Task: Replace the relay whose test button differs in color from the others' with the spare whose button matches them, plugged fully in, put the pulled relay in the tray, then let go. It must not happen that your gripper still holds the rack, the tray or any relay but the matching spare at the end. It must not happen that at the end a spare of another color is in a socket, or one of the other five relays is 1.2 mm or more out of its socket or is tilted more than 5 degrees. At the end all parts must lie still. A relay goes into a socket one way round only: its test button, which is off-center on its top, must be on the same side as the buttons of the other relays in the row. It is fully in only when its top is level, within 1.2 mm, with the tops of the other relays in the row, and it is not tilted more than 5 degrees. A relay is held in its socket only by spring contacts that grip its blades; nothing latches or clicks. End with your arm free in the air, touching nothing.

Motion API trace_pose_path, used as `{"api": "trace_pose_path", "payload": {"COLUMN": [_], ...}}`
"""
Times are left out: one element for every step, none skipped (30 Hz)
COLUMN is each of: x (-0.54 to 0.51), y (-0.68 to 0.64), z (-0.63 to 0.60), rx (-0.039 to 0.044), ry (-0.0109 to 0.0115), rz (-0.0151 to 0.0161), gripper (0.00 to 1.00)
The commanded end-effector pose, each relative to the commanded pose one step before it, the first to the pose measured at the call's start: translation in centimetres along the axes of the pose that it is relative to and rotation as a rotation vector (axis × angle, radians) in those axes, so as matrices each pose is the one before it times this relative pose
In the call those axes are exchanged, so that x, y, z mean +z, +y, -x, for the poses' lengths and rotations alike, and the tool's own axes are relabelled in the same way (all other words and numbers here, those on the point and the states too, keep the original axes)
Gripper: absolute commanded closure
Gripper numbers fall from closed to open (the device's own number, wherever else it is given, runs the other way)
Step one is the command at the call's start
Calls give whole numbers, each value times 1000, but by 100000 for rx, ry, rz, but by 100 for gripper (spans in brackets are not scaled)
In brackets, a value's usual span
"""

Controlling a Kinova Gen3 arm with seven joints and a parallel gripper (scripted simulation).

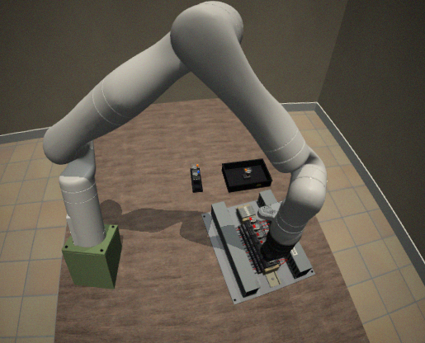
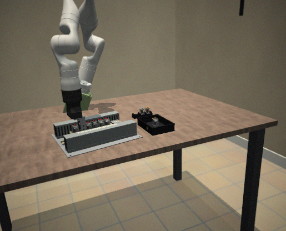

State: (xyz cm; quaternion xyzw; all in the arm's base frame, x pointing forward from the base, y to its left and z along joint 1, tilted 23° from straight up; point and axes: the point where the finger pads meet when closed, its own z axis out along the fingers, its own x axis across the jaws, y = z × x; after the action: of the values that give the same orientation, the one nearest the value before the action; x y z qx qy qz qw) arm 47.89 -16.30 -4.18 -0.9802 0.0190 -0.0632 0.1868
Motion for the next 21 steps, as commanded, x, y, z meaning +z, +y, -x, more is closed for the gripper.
{"api": "trace_pose_path", "payload": {"x": [-43,14,14,14,14,14,14,14,14,14,14,14,0,0,-218,-17,-17,-17,-17,-17,-17], "y": [57,1,1,1,1,1,1,1,1,1,1,1,0,0,-22,-5,-5,-5,-5,-5,-5], "z": [-116,-14,-14,-14,-14,-14,-14,-14,-14,-14,-14,-14,0,0,202,-7,-7,-7,-7,-7,-7], "rx": [117,28,28,28,28,28,28,28,28,28,28,28,0,0,-377,27,27,27,27,27,27], "ry": [289,28,28,28,28,28,28,28,28,28,28,28,0,0,-402,28,28,28,28,28,28], "rz": [99,-9,-9,-9,-9,-9,-9,-9,-9,-9,-9,-9,0,0,118,-9,-9,-9,-9,-9,-9], "gripper": [100,100,100,100,100,100,100,100,100,100,100,100,100,100,100,100,100,100,100,100,100]}}
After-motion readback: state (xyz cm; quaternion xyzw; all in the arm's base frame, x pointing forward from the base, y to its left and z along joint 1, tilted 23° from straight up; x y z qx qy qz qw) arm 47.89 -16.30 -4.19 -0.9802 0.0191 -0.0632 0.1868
